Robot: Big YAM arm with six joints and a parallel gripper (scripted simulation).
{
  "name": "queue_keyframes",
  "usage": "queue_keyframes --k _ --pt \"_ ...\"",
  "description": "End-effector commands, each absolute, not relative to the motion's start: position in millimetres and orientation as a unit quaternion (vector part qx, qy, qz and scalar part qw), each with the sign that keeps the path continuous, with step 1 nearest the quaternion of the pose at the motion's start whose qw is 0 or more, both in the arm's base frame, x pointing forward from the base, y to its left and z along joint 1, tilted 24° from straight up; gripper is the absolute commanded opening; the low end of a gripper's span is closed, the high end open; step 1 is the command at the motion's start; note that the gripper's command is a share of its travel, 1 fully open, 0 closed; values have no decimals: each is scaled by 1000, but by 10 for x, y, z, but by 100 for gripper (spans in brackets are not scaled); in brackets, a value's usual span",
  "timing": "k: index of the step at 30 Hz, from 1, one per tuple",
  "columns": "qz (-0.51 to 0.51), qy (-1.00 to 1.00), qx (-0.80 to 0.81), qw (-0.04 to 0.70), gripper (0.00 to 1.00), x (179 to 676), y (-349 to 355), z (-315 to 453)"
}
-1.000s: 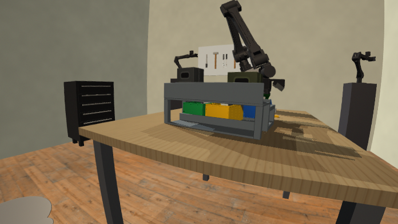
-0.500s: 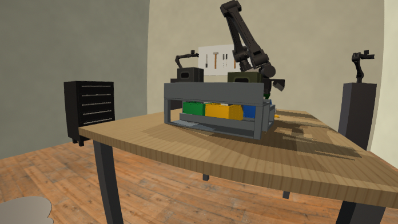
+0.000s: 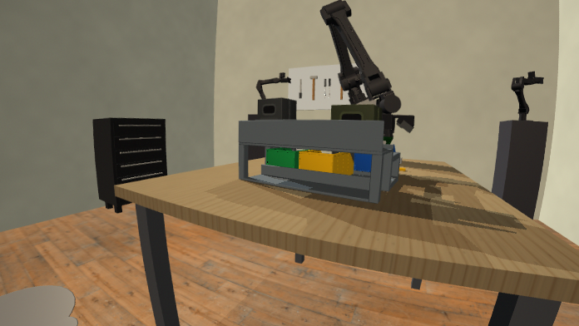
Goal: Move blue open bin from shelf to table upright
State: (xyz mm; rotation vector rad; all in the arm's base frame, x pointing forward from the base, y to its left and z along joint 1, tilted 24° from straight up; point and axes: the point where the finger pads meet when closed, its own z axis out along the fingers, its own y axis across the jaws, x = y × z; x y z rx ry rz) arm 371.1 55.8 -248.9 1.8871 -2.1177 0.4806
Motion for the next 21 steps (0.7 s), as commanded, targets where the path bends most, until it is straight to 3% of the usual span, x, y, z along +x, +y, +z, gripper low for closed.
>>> queue_keyframes --k 1,21 --pt "177 -729 652 107 0 3832 719 -2364" --pt "176 -729 653 108 0 3816 714 -2366"
